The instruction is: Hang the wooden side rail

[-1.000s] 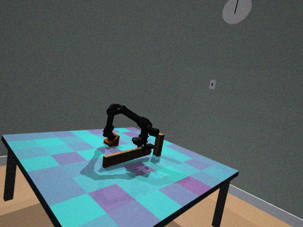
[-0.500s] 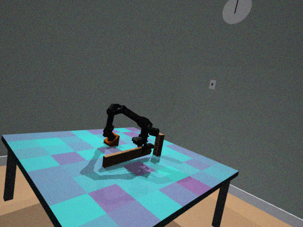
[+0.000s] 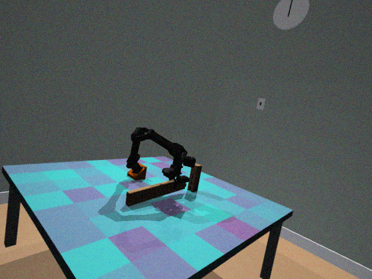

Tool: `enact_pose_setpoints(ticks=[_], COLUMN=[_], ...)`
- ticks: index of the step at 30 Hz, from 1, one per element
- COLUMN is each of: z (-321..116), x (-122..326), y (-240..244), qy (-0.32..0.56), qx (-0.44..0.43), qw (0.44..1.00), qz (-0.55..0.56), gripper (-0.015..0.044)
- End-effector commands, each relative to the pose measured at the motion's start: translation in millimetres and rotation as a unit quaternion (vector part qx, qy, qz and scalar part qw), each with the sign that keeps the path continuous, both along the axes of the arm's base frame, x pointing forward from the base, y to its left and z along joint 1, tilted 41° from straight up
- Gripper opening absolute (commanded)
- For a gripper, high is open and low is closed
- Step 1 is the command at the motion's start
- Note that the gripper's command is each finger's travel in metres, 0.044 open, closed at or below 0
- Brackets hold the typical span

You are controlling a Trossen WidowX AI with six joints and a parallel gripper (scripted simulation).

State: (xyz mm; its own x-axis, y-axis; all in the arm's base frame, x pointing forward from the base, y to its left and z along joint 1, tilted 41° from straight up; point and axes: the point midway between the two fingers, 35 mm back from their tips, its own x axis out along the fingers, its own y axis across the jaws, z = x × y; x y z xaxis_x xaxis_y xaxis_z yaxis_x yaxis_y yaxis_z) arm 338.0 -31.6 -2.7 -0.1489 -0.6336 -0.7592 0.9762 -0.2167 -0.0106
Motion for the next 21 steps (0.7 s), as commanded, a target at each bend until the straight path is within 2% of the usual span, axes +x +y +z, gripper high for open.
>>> enact_pose_setpoints(ticks=[1, 21], z=[3.9, 3.7], x=[3.1, 4.4], y=[5.0, 5.9], qy=[-0.007, -0.007], qx=[-0.001, -0.001], qw=[1.000, 1.000], qz=[0.005, 0.005], gripper=[0.0000, 0.0000])
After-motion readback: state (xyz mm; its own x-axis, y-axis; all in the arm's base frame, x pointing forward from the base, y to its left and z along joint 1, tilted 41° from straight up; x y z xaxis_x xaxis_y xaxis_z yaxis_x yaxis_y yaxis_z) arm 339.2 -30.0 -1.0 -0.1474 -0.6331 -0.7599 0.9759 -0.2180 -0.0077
